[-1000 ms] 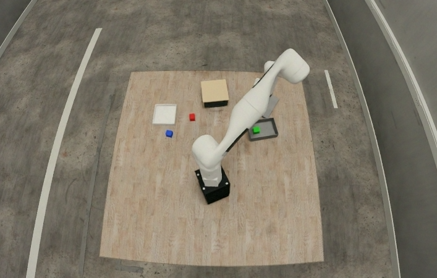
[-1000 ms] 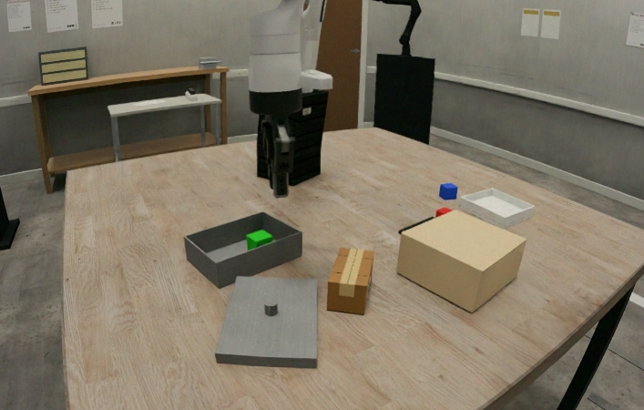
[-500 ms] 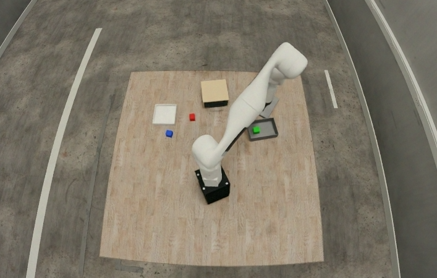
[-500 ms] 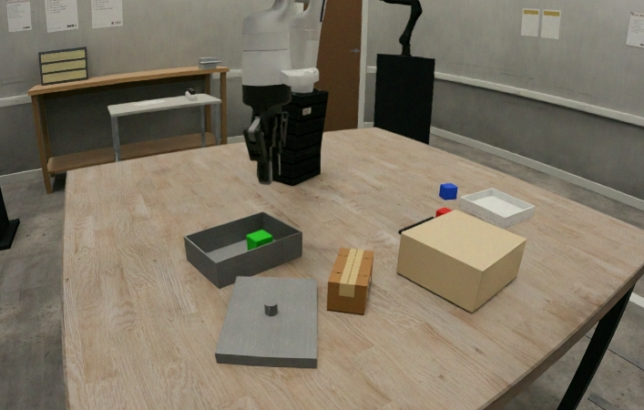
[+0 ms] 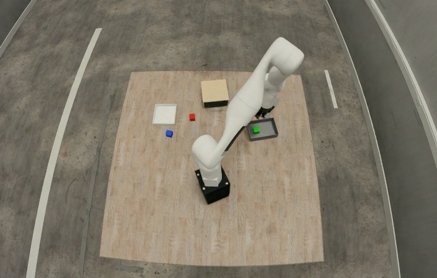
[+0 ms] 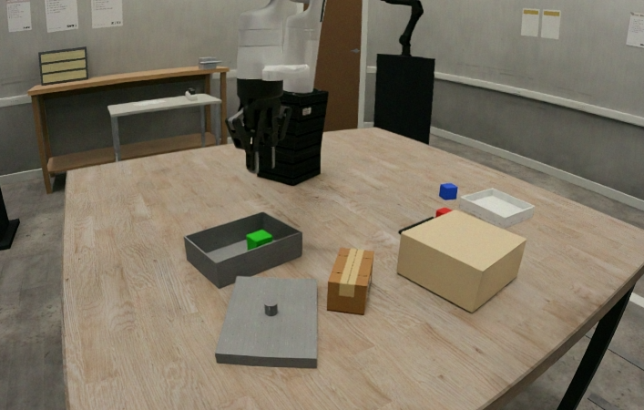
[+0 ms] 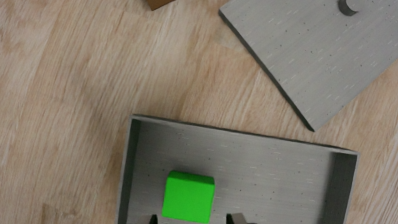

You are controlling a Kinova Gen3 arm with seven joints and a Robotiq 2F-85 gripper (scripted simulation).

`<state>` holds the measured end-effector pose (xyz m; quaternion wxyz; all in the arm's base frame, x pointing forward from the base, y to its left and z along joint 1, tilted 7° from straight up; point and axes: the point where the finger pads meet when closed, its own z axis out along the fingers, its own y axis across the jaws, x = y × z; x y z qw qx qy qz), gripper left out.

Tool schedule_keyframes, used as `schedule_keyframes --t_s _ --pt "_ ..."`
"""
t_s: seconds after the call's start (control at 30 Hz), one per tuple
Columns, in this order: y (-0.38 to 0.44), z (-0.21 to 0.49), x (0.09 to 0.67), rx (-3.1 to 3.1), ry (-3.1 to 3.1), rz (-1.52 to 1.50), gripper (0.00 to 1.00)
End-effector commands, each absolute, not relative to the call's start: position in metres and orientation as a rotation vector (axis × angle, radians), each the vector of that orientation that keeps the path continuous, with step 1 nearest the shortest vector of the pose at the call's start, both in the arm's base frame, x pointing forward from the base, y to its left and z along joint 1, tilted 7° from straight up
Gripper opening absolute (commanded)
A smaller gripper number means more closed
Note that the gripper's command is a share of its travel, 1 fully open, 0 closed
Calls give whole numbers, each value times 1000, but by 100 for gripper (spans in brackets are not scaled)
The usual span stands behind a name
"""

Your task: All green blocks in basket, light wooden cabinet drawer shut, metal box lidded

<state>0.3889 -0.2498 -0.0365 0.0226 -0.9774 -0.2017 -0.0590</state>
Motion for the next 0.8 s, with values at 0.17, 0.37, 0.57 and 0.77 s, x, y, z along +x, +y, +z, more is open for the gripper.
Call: schedule_keyframes --t_s 0.17,0.37,0.57,0.77 --pt "-250 -35 379 -3060 -460 -180 40" --pt "-251 -34 374 -3070 -386 -178 40" --pt "-251 -34 373 -3073 -365 -178 40" --pt "-251 -34 372 -3073 -359 -178 40"
